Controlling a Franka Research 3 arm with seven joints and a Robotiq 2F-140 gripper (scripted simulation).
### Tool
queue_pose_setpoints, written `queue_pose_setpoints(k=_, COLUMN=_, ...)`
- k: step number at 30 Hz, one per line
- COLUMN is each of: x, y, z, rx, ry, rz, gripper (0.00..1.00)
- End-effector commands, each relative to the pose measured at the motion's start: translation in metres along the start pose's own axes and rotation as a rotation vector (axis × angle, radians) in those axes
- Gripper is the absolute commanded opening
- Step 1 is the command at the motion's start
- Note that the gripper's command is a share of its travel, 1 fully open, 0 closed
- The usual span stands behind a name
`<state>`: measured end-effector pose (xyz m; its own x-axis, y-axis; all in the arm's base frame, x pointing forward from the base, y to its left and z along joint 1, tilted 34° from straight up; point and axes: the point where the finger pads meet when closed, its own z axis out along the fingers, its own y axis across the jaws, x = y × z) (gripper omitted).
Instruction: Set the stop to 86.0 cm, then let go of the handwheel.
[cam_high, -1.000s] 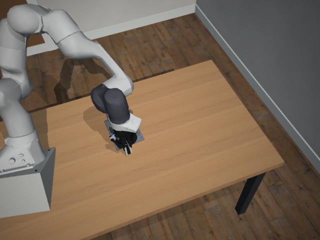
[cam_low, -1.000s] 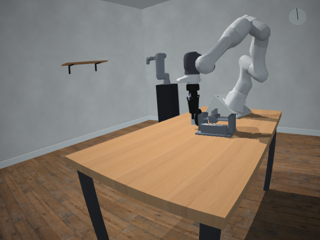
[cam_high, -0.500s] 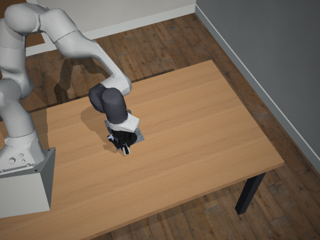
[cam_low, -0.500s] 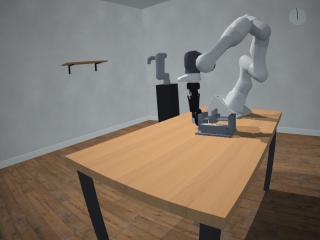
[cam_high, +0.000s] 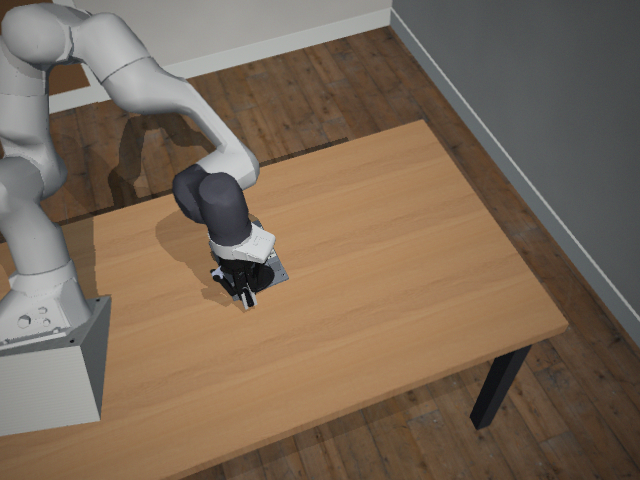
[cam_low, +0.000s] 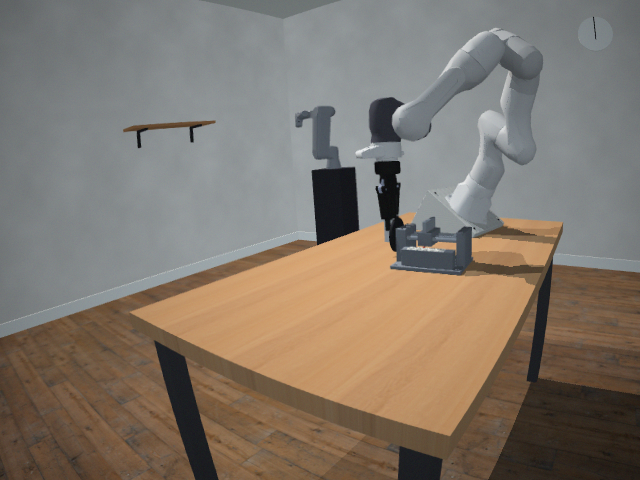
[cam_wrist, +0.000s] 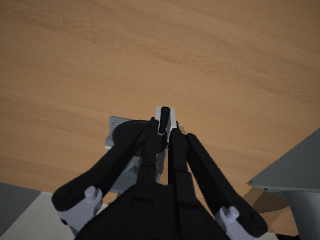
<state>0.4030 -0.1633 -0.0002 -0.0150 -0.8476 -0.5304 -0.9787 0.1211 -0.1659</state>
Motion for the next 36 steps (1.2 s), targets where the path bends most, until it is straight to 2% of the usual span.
queue_pose_setpoints(k=1, x=0.0, y=0.002, z=-0.007, rx=0.0, ry=-0.003, rz=-0.001, gripper=0.04)
queue_pose_setpoints(k=12, x=0.0, y=-0.001, z=-0.024, rx=0.0, ry=-0.003, rz=-0.001, gripper=0.04)
queue_pose_setpoints(k=20, x=0.0, y=-0.011, z=-0.038, rx=0.0, ry=-0.003, rz=-0.001, gripper=0.04)
queue_pose_setpoints(k=36, x=0.0, y=-0.032, z=-0.046, rx=0.0, ry=-0.003, rz=-0.001, gripper=0.04)
